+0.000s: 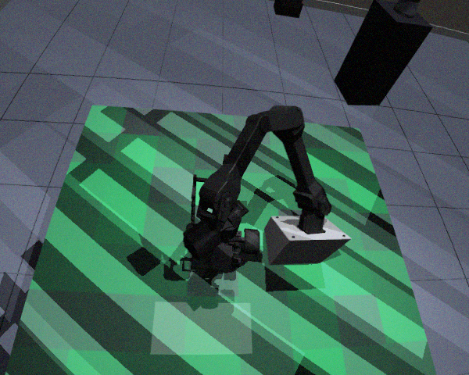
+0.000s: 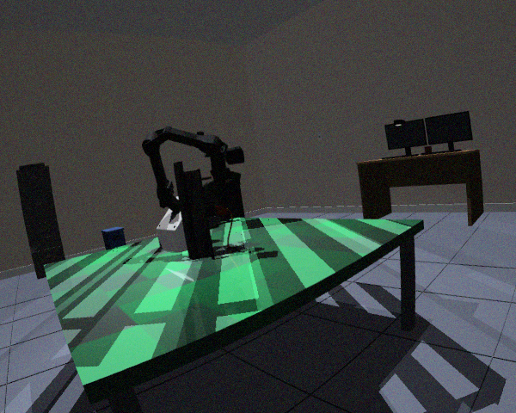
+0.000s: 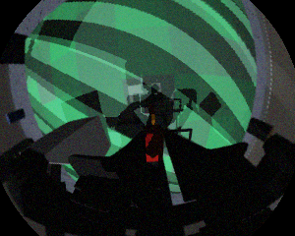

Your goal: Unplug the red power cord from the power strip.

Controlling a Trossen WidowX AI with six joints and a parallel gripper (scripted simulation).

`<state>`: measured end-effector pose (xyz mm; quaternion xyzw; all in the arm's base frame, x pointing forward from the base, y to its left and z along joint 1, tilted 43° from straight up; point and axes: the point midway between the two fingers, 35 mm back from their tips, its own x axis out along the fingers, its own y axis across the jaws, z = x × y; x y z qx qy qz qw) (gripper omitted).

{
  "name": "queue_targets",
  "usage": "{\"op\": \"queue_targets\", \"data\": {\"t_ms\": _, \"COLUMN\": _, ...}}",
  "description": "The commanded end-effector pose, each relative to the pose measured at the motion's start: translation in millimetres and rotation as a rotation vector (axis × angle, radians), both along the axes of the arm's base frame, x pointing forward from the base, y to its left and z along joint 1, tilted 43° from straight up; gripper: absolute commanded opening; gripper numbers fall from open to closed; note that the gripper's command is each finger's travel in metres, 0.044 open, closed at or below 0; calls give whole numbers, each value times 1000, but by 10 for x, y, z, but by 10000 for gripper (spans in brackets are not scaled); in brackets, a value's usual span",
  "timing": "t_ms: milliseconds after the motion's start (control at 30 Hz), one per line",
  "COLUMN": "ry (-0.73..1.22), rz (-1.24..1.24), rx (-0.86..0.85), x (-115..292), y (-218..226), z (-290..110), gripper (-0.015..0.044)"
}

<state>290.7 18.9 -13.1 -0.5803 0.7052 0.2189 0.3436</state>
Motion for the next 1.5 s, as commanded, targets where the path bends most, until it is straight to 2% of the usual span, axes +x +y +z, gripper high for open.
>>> {"op": "queue_targets", "data": {"t_ms": 0, "ry": -2, "rz": 6, "rx": 2, "x": 19, "y": 82, "z": -39, "gripper": 0}}
{"op": "queue_targets", "data": {"t_ms": 33, "ry": -1, "rz": 6, "rx": 2, "x": 21, "y": 96, "z": -48, "gripper": 0}}
{"op": "queue_targets", "data": {"t_ms": 467, "ry": 1, "rz": 5, "rx": -2, "x": 8, "y": 52, "z": -25, "gripper": 341}}
{"op": "queue_targets", "data": {"t_ms": 600, "ry": 0, "rz": 6, "rx": 1, "x": 73, "y": 225, "z": -123, "gripper": 440}}
{"op": "queue_targets", "data": {"t_ms": 767, "ry": -1, "rz": 5, "rx": 2, "x": 155, "y": 565, "z": -334, "gripper": 440}}
{"op": "queue_targets", "data": {"t_ms": 1467, "ry": -1, "rz": 5, "rx": 2, "x": 155, "y": 565, "z": -334, "gripper": 440}}
